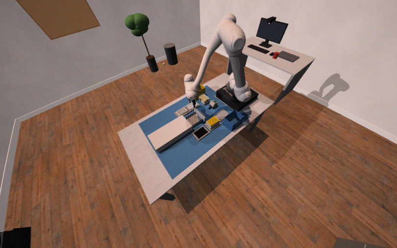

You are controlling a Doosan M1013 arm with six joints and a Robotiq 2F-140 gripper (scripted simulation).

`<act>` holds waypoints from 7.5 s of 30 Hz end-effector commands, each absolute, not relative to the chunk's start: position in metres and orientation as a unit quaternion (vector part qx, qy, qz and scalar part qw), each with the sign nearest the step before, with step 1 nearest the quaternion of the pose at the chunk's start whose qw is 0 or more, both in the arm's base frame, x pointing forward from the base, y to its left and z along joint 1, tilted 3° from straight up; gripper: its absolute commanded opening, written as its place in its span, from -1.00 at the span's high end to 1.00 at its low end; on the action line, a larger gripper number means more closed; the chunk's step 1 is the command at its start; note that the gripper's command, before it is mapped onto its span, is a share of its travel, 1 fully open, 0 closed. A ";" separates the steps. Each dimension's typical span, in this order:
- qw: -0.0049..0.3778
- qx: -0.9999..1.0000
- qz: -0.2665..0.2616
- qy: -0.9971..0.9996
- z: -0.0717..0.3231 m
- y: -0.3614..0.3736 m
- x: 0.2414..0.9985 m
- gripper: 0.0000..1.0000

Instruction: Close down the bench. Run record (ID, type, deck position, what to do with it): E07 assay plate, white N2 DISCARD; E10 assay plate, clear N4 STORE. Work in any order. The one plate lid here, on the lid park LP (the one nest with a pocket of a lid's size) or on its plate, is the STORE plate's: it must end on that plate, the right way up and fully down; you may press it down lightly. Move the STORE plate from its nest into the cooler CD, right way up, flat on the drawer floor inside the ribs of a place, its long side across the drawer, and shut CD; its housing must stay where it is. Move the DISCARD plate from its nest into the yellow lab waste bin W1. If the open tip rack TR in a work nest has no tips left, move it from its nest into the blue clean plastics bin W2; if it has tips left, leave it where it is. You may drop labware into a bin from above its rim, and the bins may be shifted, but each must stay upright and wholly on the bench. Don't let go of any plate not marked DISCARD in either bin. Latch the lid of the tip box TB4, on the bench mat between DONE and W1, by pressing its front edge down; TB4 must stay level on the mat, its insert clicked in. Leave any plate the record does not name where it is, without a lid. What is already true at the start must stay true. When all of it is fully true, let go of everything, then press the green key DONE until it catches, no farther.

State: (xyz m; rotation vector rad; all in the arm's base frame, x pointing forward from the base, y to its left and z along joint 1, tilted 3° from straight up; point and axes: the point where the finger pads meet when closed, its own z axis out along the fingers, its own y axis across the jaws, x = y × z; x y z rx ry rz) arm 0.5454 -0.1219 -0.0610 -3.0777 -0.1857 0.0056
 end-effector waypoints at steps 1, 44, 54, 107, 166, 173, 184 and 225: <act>0.029 -0.998 0.002 -0.060 -0.061 -0.122 0.545 1.00; 0.029 -0.998 0.002 -0.060 -0.055 -0.122 0.545 1.00; 0.029 -0.998 0.002 -0.060 -0.052 -0.122 0.545 1.00; 0.029 -0.998 0.002 -0.060 0.006 -0.126 0.546 1.00; 0.029 -0.998 0.002 -0.060 0.067 -0.129 0.546 1.00; 0.029 -0.992 0.000 -0.127 0.067 -0.120 0.551 1.00; 0.029 -0.961 -0.005 -0.273 0.068 -0.098 0.560 1.00; 0.022 -0.666 -0.019 -0.745 0.073 -0.008 0.601 1.00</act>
